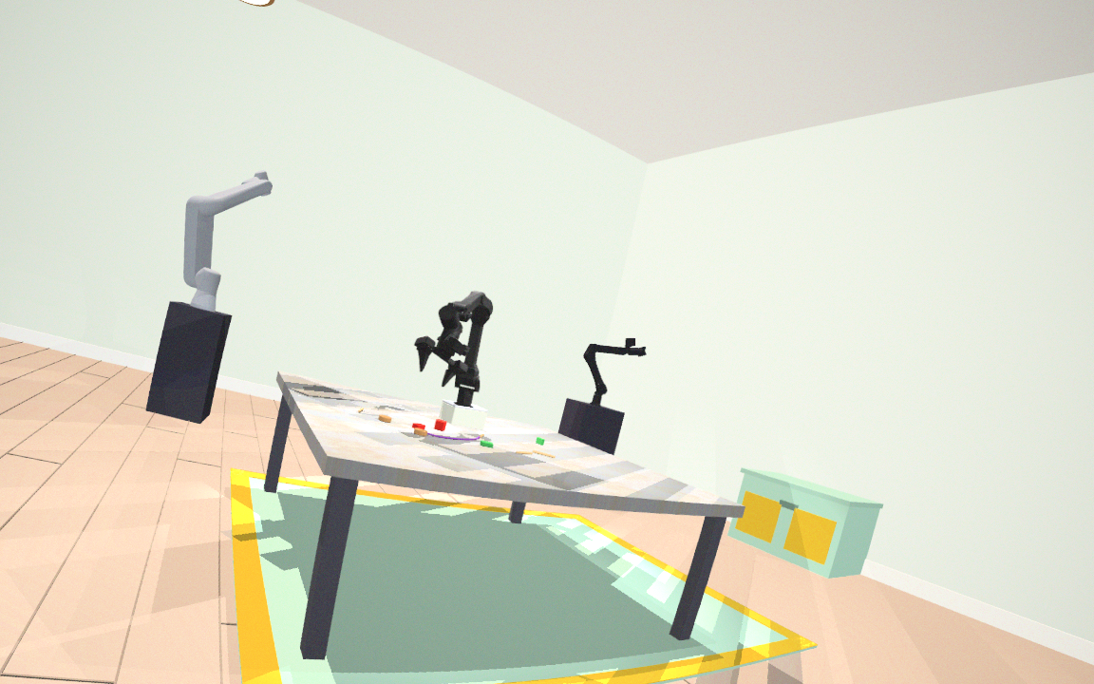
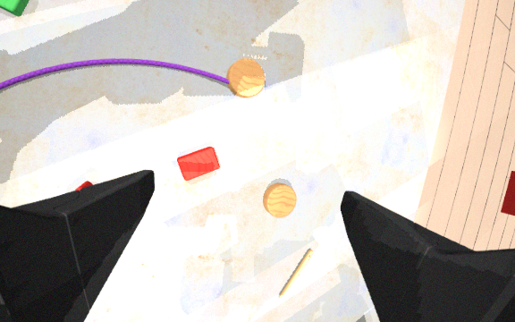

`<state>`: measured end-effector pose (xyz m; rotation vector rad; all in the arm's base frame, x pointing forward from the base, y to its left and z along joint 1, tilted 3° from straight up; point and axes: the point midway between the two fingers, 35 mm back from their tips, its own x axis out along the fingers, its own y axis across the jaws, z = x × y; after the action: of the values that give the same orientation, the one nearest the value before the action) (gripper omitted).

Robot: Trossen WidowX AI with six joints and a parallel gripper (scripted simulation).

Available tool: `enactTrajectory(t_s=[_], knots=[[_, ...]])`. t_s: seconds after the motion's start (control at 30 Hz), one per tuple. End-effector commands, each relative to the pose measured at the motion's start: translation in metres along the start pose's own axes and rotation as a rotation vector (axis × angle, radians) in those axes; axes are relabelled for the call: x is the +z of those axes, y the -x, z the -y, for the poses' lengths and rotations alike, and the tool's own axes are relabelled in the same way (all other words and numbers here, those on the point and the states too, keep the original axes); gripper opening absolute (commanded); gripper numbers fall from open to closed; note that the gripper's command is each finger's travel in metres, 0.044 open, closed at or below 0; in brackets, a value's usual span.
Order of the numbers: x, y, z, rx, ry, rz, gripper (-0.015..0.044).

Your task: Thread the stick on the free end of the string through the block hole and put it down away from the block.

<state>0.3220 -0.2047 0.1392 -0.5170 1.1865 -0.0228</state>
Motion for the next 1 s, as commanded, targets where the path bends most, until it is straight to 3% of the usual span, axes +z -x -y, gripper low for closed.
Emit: enactTrajectory(t_s=[0.0, 0.2, 0.77, 0.97], knots=[[-0.03, -0.033, -0.063, 0.221, 0.378, -0.103, 0.044], [-0.06, -0.047, -0.115, 0.439, 0.732, -0.14, 0.044], [-0.06, -0.047, -0.116, 0.439, 0.733, -0.14, 0.044], [-0.059, -0.045, -0.115, 0.39, 0.298, -0.229, 0.044]])
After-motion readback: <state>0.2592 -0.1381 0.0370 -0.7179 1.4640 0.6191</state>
